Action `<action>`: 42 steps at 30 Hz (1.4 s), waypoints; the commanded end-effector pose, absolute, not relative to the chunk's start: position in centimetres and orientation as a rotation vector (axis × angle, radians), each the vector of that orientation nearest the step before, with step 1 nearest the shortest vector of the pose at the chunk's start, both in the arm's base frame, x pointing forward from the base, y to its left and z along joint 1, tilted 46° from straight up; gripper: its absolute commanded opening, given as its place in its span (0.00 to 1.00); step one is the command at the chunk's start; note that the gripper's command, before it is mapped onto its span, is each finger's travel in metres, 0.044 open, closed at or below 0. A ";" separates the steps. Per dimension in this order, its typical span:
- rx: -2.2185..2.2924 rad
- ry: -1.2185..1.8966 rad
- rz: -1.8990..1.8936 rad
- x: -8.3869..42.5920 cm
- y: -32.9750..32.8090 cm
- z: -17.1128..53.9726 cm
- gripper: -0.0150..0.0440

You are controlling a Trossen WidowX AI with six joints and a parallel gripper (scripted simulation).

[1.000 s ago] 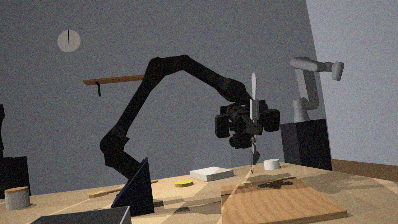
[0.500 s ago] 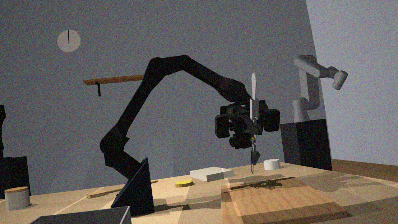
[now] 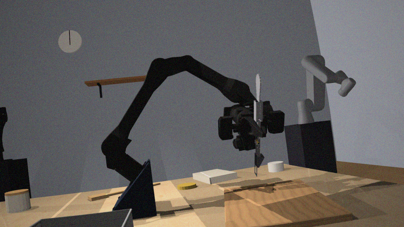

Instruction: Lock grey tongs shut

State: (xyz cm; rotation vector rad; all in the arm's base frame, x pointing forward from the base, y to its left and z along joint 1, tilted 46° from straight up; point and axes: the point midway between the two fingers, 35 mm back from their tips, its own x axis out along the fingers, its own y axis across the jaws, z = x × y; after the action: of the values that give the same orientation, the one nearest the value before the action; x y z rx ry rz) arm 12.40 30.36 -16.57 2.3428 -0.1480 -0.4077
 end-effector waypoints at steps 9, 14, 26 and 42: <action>2.207 -0.413 -0.842 14.4 29.9 -17.4 0.00; 2.113 -0.514 -1.066 15.0 29.8 -17.4 0.00; 1.863 -0.672 -1.614 15.9 30.6 -16.3 0.00; 1.808 -0.689 -1.727 16.1 30.8 -16.0 0.00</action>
State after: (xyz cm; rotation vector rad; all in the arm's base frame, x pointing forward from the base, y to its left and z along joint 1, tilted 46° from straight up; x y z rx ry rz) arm 16.08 30.85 -15.91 1.8151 -0.6932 -1.7183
